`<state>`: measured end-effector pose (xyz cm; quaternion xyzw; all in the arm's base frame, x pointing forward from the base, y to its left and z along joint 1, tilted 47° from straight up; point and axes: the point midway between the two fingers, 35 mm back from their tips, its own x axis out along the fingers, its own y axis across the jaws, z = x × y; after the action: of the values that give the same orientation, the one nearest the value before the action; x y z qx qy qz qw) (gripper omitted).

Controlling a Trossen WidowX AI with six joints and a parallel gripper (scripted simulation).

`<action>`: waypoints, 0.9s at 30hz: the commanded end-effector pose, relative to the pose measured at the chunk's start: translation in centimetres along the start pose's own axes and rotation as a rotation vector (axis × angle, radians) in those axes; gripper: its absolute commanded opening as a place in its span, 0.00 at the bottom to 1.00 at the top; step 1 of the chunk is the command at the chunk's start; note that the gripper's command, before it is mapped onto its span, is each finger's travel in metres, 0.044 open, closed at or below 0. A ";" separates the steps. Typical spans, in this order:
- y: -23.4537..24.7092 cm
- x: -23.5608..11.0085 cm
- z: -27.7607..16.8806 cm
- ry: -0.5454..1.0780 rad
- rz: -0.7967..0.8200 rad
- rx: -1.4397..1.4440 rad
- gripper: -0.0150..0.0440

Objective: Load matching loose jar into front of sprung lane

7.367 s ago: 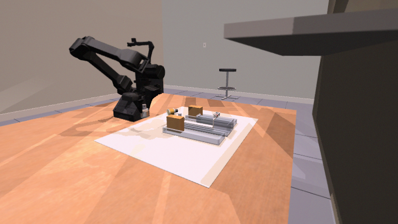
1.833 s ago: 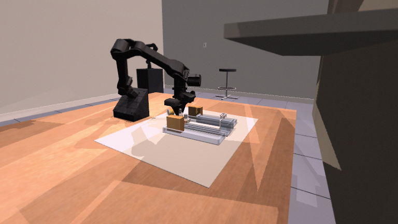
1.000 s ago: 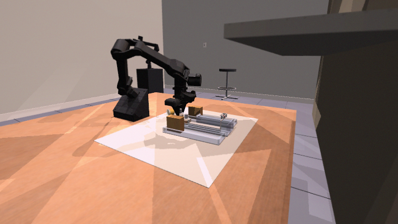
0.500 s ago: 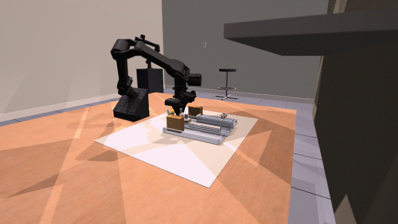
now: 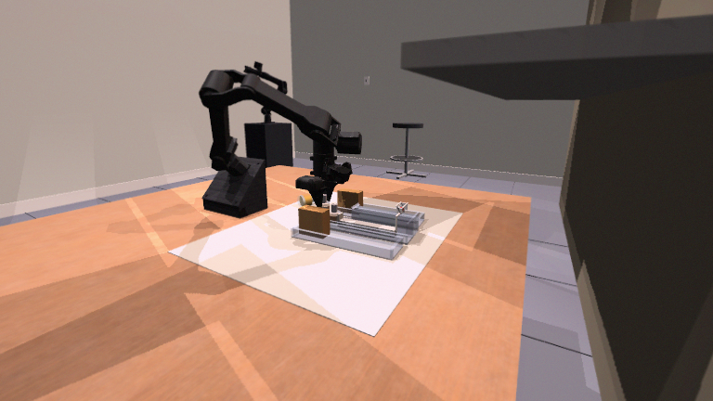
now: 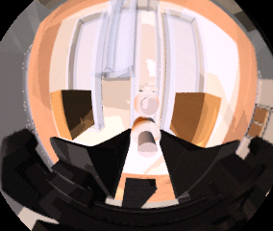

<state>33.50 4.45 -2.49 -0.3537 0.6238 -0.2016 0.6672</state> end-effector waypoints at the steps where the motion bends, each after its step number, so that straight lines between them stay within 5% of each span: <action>1: -0.1 -0.3 0.7 -0.021 -0.001 0.010 0.25; 27: -0.1 0.1 0.9 -0.021 -0.001 0.010 0.25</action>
<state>33.90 4.50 -2.59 -0.3540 0.6220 -0.1996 0.6693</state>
